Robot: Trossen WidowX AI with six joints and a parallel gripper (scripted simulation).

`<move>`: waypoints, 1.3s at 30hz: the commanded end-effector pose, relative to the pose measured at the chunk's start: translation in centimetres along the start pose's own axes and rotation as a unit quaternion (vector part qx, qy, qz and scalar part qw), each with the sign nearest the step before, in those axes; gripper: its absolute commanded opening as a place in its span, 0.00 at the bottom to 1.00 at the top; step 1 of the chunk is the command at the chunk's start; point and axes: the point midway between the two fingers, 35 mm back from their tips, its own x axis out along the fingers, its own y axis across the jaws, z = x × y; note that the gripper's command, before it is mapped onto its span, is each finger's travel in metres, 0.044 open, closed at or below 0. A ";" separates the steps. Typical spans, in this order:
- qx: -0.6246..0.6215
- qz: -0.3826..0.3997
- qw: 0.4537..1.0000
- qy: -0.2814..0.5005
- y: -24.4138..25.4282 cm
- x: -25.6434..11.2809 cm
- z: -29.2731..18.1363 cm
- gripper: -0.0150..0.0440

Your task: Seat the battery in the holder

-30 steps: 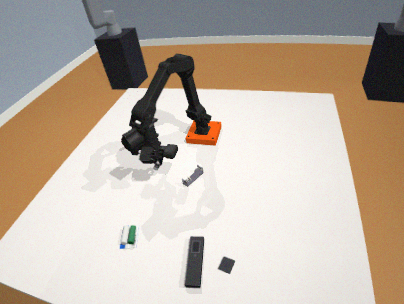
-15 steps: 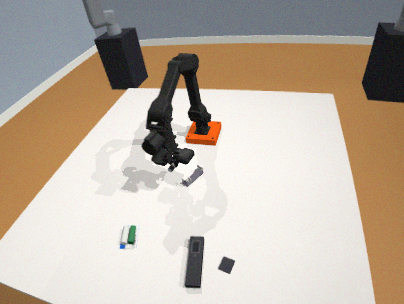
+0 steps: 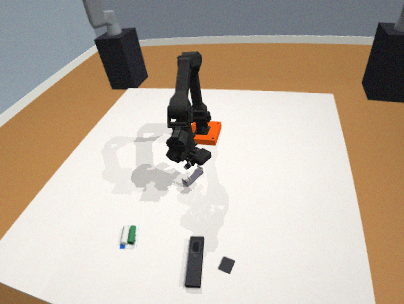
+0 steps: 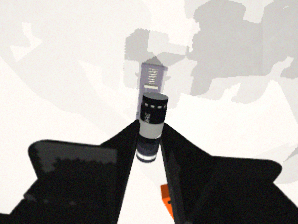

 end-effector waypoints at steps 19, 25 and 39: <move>-0.002 -0.007 0.992 0.126 0.0 3.8 -0.5 0.37; -0.003 -0.009 0.989 0.147 0.0 4.1 -0.3 0.37; -0.005 -0.012 0.980 0.198 0.0 4.7 0.1 0.37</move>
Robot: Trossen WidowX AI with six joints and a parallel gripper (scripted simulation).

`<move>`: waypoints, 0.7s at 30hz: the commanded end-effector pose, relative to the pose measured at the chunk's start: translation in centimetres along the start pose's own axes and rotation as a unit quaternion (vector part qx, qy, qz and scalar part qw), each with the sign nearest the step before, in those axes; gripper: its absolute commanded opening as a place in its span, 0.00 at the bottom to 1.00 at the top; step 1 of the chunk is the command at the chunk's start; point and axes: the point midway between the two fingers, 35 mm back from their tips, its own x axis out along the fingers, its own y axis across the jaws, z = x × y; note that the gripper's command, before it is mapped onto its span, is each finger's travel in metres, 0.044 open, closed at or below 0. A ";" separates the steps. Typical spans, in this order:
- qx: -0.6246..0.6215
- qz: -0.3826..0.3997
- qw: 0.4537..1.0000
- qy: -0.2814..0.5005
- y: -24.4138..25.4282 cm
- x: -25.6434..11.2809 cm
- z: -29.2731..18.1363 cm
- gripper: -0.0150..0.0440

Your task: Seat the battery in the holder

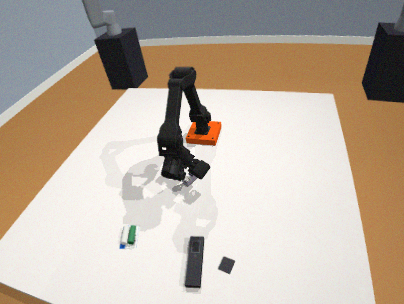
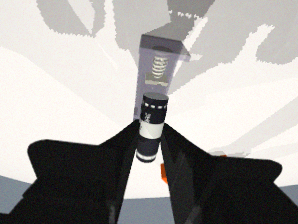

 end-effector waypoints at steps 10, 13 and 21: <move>-0.001 0.001 0.999 0.045 0.1 0.3 0.7 0.37; -0.001 0.001 0.998 0.056 0.1 0.4 0.8 0.37; -0.002 0.000 0.998 0.062 0.1 0.5 1.2 0.37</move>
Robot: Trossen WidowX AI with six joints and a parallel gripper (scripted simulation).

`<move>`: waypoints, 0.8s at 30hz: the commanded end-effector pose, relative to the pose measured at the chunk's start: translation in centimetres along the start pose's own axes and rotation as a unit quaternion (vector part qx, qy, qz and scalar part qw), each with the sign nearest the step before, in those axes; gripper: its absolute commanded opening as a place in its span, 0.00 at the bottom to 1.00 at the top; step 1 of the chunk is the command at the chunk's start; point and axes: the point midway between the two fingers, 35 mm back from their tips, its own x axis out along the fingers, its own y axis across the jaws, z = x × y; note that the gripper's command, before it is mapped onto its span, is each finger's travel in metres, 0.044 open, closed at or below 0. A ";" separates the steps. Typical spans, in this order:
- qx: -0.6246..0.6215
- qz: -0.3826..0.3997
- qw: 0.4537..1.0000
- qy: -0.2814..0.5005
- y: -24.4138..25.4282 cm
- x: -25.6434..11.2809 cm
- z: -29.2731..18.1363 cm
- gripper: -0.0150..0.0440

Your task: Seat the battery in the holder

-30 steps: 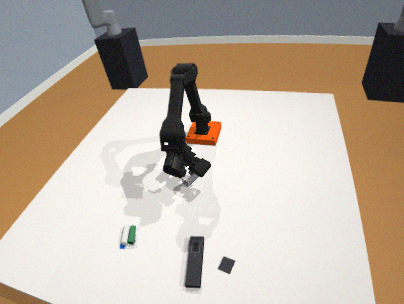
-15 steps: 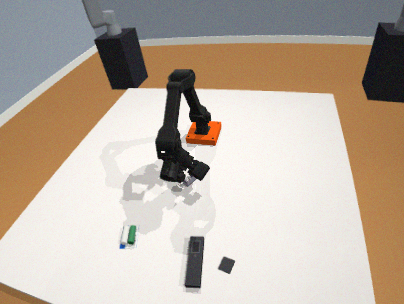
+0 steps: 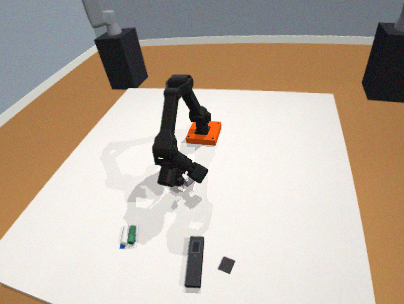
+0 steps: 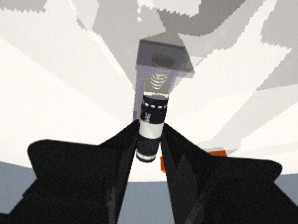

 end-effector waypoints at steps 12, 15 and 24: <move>-0.002 -0.001 1.000 0.000 0.1 -0.5 1.2 0.37; -0.002 -0.001 1.000 0.000 0.1 -0.6 1.3 0.37; -0.002 -0.002 1.000 0.002 0.1 -0.9 1.8 0.37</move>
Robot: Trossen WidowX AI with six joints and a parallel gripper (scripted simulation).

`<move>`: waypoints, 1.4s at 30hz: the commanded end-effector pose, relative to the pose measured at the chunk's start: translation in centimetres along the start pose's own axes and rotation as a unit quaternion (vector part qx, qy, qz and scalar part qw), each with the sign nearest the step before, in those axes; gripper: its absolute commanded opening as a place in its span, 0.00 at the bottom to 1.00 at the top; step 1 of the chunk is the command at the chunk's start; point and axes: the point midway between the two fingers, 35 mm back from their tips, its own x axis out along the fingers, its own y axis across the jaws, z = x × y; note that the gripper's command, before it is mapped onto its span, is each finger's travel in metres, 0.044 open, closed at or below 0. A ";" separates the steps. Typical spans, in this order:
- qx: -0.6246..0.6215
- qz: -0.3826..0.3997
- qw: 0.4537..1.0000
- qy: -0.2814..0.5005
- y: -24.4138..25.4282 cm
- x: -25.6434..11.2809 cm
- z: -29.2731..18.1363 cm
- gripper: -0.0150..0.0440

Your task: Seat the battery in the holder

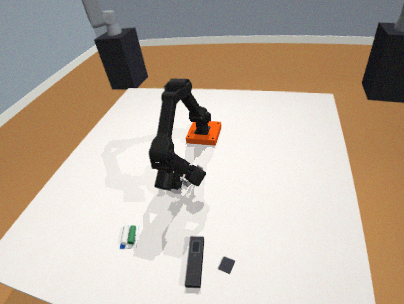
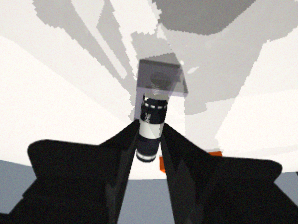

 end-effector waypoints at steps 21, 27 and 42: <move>0.000 -0.007 0.999 -0.036 0.0 -0.2 0.8 0.37; -0.001 -0.009 0.999 -0.054 0.1 0.0 0.7 0.37; 0.001 -0.014 0.995 -0.098 0.1 0.4 0.5 0.37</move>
